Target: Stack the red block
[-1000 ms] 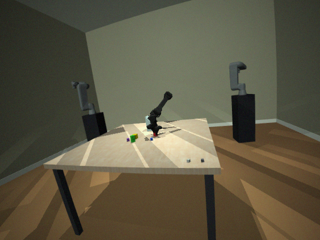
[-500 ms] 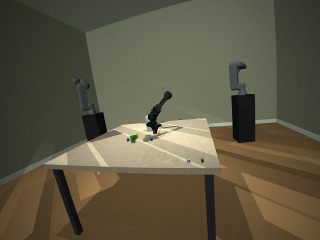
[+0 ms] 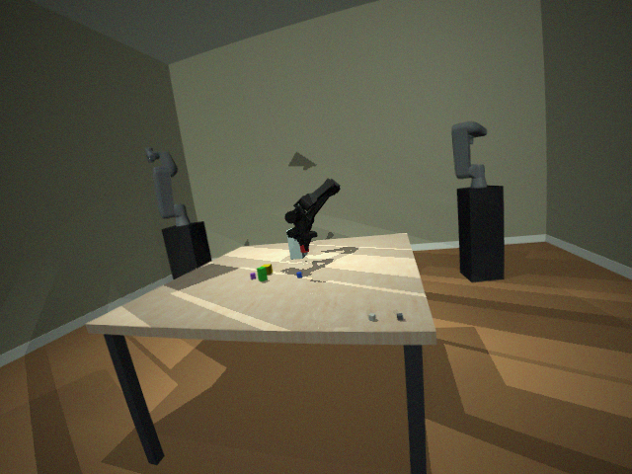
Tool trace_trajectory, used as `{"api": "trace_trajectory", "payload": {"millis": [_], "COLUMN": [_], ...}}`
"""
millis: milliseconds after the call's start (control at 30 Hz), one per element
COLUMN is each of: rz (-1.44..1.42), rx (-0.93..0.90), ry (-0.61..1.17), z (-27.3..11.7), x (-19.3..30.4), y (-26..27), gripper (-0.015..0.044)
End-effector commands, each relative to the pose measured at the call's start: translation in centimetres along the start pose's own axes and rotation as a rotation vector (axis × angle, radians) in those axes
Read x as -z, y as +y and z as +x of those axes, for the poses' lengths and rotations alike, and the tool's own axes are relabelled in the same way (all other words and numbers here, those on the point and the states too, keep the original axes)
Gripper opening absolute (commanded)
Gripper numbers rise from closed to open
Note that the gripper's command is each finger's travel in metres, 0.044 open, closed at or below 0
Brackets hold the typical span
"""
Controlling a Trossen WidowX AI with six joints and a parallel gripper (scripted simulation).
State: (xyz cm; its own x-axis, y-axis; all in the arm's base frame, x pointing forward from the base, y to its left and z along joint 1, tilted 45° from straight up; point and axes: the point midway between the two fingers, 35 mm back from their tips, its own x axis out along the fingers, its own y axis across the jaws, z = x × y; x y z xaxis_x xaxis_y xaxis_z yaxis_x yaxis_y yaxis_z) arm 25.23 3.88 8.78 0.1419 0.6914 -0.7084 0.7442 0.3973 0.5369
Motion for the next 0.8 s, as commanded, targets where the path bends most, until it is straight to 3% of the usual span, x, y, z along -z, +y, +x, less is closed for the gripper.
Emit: {"api": "trace_trajectory", "payload": {"millis": [0,400,767], "rz": [-0.008,-0.008,-0.009], "rx": [-0.003,-0.003,-0.001], "ry": [-0.005,-0.005,-0.010], "z": [-1.9,-3.0,-3.8], "x": [0.0,-0.1,-4.4], "y": [0.2,0.1,1.1], "gripper": [0.0000,0.0000,0.0000]}}
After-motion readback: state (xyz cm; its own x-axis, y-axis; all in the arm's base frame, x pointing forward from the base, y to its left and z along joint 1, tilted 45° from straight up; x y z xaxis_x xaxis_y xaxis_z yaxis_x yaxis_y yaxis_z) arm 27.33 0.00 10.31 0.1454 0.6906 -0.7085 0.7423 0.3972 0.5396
